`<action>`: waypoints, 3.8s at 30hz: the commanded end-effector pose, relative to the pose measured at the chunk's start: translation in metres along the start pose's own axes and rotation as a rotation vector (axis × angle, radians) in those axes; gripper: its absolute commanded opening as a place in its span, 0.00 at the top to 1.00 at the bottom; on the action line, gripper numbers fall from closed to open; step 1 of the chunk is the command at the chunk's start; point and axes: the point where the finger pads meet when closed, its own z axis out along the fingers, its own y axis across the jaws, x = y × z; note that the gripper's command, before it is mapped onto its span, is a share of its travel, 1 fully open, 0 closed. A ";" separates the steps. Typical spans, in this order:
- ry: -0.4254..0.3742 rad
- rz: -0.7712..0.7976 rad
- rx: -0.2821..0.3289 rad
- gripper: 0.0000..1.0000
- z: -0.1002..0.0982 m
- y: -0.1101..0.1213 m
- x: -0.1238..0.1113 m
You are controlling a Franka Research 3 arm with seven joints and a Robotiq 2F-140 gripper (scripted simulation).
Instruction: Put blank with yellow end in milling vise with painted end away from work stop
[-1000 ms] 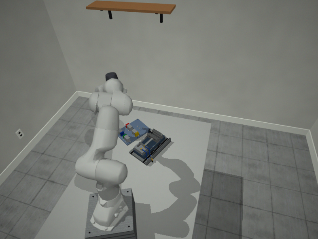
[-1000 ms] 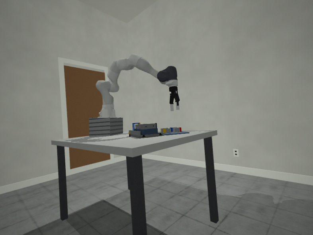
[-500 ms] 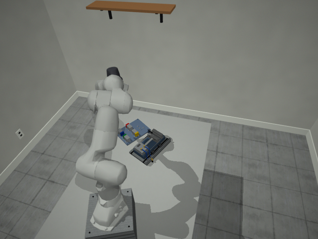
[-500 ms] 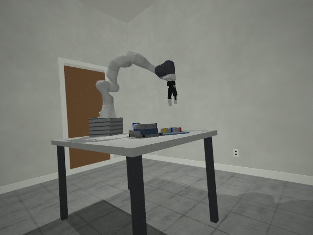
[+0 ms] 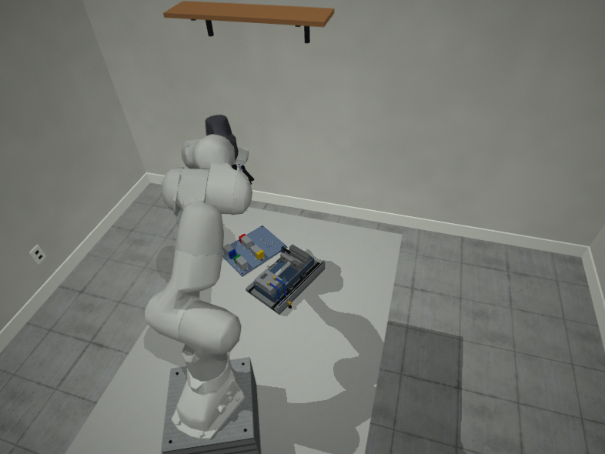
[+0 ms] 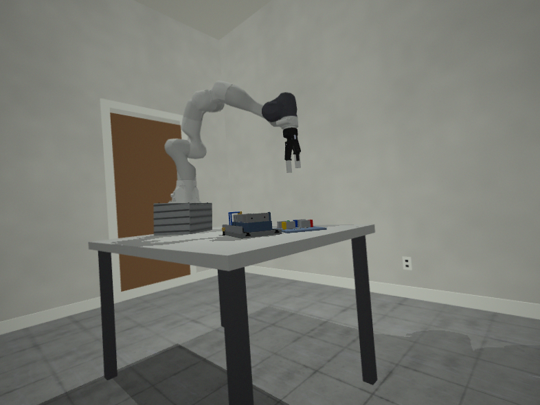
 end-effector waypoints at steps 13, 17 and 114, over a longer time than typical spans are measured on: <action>0.013 -0.023 -0.016 0.00 -0.028 0.003 0.023; 0.013 -0.023 -0.016 0.00 -0.028 0.003 0.023; 0.009 -0.030 -0.016 0.00 -0.011 0.004 0.013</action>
